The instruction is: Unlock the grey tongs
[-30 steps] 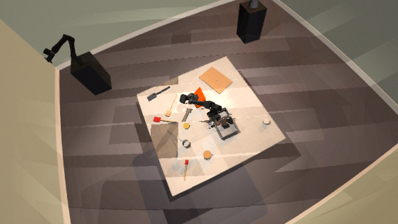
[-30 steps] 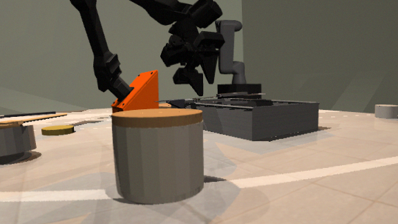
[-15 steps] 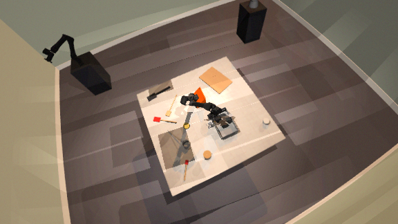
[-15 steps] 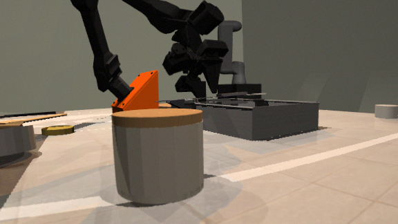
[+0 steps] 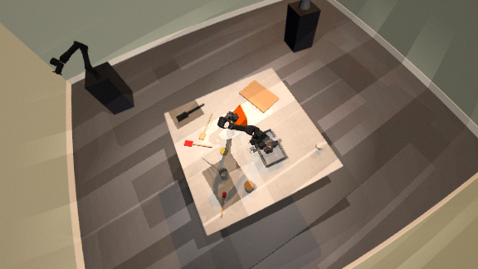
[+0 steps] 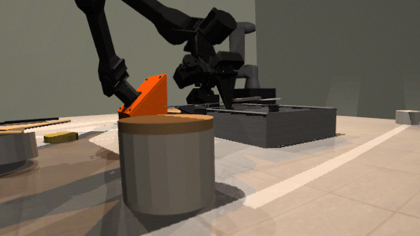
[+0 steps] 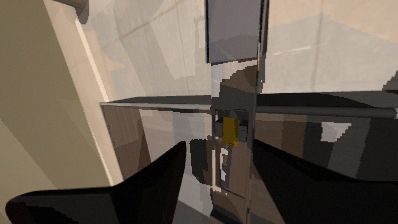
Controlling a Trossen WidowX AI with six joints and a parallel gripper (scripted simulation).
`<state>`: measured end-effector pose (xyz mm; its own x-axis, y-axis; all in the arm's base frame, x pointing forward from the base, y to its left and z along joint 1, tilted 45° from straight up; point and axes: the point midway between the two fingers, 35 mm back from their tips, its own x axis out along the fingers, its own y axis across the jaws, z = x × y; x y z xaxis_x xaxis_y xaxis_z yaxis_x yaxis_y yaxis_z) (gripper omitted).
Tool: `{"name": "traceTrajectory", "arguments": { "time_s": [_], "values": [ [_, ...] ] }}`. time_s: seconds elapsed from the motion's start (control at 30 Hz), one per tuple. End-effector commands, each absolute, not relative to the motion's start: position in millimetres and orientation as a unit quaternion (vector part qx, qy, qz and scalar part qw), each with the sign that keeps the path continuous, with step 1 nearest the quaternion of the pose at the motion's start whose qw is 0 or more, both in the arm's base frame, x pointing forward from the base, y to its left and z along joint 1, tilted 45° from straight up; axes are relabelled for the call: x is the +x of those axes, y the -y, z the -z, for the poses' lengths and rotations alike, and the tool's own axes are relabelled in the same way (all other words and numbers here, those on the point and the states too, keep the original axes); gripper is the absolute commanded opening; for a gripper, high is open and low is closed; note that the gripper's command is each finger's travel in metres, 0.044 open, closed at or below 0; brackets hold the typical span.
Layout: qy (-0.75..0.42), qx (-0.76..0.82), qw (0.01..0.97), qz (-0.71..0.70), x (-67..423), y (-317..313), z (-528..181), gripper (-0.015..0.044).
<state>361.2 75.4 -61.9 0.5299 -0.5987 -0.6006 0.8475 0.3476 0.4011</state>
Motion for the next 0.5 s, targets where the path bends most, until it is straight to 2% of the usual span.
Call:
{"name": "traceTrajectory", "arguments": {
  "time_s": [0.0, 0.23, 0.4, 0.47],
  "values": [
    [-0.181, 0.346, 0.801, 0.453, 361.3, -69.2, 67.6, 0.0260],
    [-0.181, 0.346, 0.802, 0.453, 363.8, -65.2, 70.5, 0.0260],
    [-0.176, 0.349, 0.802, 0.452, 365.4, -67.0, 67.8, 0.0129],
    [-0.176, 0.349, 0.802, 0.452, 365.4, -67.0, 67.8, 0.0115]
  ]
}}
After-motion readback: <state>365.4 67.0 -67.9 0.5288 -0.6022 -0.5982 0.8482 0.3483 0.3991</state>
